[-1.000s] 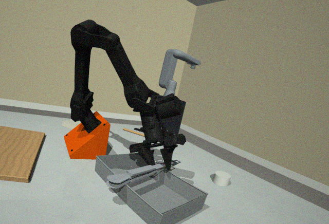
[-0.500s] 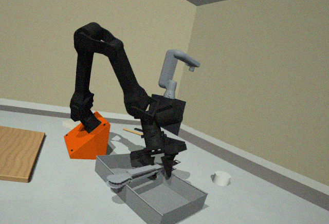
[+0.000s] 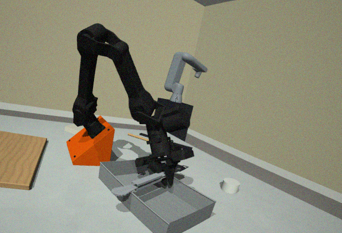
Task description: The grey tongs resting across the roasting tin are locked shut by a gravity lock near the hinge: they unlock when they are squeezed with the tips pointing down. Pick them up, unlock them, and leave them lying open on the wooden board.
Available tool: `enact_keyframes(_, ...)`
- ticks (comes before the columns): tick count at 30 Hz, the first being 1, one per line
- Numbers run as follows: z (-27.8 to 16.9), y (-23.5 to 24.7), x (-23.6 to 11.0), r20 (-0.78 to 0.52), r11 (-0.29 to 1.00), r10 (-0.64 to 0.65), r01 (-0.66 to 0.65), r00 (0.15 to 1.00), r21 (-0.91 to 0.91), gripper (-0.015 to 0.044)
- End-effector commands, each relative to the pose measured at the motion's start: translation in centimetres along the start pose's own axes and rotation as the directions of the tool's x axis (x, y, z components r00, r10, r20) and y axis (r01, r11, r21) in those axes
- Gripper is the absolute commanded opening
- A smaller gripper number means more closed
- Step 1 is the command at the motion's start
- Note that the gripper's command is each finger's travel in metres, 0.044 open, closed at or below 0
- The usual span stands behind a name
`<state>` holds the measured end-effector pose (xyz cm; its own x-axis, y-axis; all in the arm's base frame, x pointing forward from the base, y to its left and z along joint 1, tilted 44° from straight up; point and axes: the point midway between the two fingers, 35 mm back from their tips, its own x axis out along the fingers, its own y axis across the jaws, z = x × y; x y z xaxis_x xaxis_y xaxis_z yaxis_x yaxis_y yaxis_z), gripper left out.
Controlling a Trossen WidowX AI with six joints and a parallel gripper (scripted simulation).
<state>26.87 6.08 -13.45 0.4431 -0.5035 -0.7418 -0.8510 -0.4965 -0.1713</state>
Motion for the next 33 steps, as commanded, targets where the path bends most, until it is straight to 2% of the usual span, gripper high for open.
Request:
enact_keyframes(1, 0.0, 0.0, 0.0, 0.002, 1.000, 0.000, 0.000, 1.000, 0.002, 0.0030)
enact_keyframes(2, 0.0, 0.0, 0.0, 0.002, 1.000, 0.000, 0.000, 1.000, 0.002, 0.0023)
enact_keyframes(9, 0.1, -0.4, -0.5, 0.002, 1.000, 0.000, 0.000, 1.000, 0.002, -0.0150)
enact_keyframes(16, 0.1, -3.8, -6.5, 0.001, 1.000, 0.001, -0.001, 1.000, -0.002, -0.0150)
enact_keyframes(33, 0.1, -4.0, -6.6, 0.001, 1.000, 0.014, -0.014, 1.000, -0.003, -0.0150)
